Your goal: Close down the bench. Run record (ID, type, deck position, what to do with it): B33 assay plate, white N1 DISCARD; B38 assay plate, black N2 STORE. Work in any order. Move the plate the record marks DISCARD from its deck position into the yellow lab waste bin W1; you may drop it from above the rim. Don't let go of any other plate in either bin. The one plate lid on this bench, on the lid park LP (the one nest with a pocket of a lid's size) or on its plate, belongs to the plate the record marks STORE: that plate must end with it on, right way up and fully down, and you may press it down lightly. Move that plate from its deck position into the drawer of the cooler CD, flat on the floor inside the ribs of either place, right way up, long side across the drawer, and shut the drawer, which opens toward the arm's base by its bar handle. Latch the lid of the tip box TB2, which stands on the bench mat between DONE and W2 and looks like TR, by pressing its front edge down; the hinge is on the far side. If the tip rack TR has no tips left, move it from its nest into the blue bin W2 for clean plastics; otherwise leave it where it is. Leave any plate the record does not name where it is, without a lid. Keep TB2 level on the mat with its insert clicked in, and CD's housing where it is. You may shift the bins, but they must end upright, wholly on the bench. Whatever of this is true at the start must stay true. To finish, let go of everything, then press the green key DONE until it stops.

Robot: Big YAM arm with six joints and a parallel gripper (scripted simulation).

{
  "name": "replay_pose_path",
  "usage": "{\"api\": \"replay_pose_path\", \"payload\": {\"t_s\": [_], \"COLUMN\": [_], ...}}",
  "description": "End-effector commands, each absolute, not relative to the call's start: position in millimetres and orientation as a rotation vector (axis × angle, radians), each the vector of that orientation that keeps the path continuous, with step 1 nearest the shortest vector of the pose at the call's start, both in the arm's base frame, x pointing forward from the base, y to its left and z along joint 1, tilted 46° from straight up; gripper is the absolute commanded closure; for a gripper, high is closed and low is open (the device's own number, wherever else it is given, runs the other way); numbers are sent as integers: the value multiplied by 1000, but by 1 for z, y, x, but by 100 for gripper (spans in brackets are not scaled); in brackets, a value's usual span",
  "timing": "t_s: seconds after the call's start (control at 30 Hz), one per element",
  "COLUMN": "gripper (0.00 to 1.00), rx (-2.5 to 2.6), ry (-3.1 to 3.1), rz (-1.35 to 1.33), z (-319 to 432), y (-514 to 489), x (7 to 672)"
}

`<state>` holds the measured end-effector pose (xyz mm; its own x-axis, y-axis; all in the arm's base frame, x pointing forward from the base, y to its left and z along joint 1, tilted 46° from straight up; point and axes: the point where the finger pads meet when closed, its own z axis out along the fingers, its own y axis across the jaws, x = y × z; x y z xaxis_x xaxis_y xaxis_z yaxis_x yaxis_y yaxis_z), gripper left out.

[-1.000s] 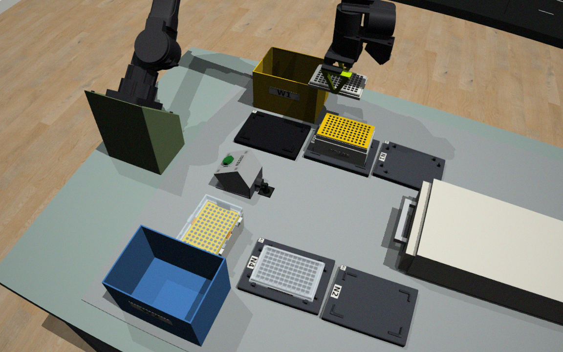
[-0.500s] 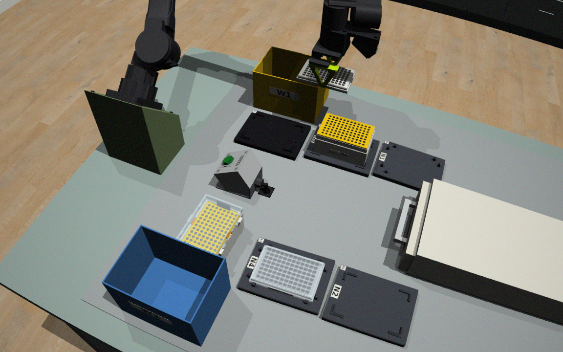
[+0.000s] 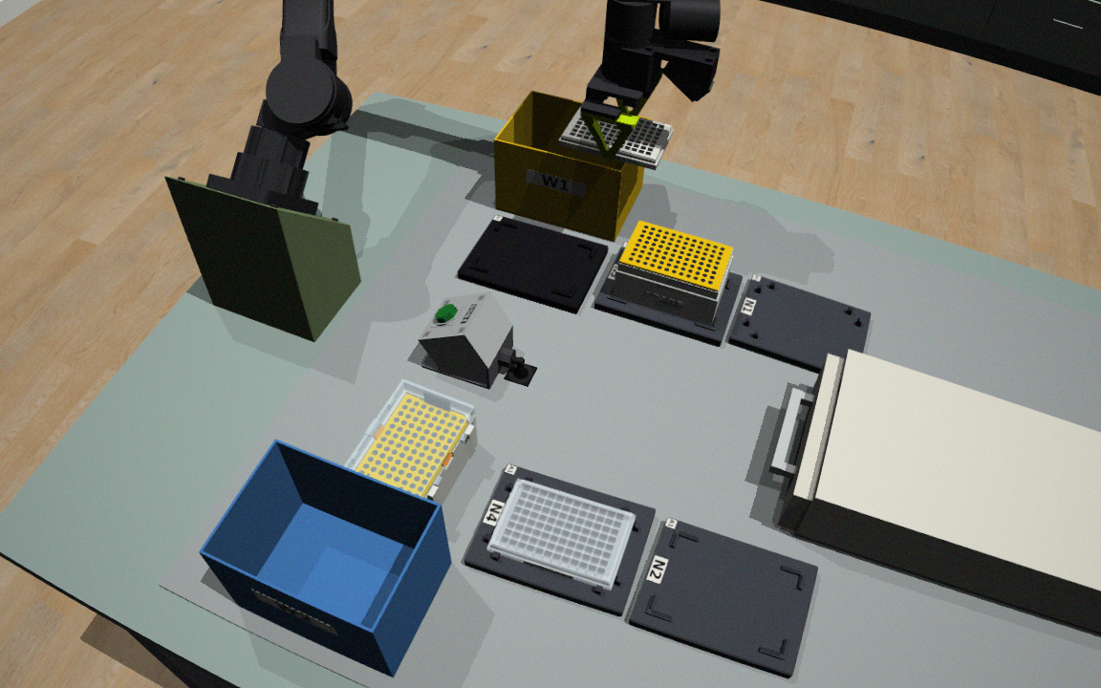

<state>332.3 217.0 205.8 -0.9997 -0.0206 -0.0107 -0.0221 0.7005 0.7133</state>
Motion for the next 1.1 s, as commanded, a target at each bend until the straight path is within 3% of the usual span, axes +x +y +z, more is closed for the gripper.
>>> {"api": "replay_pose_path", "payload": {"t_s": [0.0, 1.07], "gripper": [100, 100], "rx": [-33, 12], "ry": [2865, 2860], "rz": [1215, 1216], "z": [218, 231], "y": [218, 224], "x": [324, 268]}}
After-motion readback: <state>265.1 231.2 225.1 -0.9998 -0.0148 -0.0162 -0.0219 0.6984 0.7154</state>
